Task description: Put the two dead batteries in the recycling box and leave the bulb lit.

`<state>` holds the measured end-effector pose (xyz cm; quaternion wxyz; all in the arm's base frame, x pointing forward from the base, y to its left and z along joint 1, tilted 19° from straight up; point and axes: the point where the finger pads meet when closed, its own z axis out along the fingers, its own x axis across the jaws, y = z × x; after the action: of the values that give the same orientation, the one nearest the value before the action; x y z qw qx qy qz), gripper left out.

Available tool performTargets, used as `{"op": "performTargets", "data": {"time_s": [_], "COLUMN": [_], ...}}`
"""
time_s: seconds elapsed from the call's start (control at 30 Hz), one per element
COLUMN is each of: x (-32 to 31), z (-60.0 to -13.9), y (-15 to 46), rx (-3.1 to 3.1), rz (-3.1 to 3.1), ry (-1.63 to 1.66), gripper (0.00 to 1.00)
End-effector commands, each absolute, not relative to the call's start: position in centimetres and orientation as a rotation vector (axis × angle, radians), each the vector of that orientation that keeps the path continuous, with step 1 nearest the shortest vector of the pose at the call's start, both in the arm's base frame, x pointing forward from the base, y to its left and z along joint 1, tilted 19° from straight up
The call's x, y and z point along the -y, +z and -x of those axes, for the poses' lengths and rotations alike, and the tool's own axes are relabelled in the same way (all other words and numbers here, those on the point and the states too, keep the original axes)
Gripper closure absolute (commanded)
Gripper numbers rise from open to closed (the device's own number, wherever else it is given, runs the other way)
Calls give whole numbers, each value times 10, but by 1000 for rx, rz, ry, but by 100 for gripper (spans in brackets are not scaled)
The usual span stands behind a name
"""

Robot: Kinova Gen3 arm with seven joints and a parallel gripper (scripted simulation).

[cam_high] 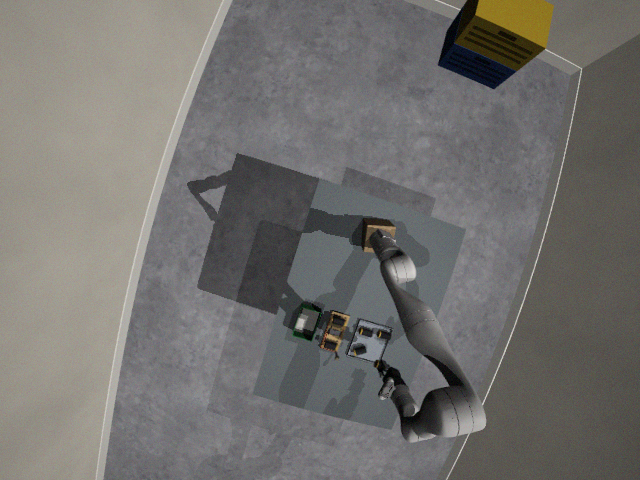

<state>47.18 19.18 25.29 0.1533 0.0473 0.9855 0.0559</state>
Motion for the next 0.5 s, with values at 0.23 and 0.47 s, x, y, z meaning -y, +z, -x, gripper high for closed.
{"op": "performTargets", "data": {"time_s": [0.23, 0.47], "x": [-191, -191], "z": [-472, -472], "y": [254, 254], "rx": [-2824, -2822], "rz": [-12, 31], "ry": [143, 136], "gripper": [43, 43]}}
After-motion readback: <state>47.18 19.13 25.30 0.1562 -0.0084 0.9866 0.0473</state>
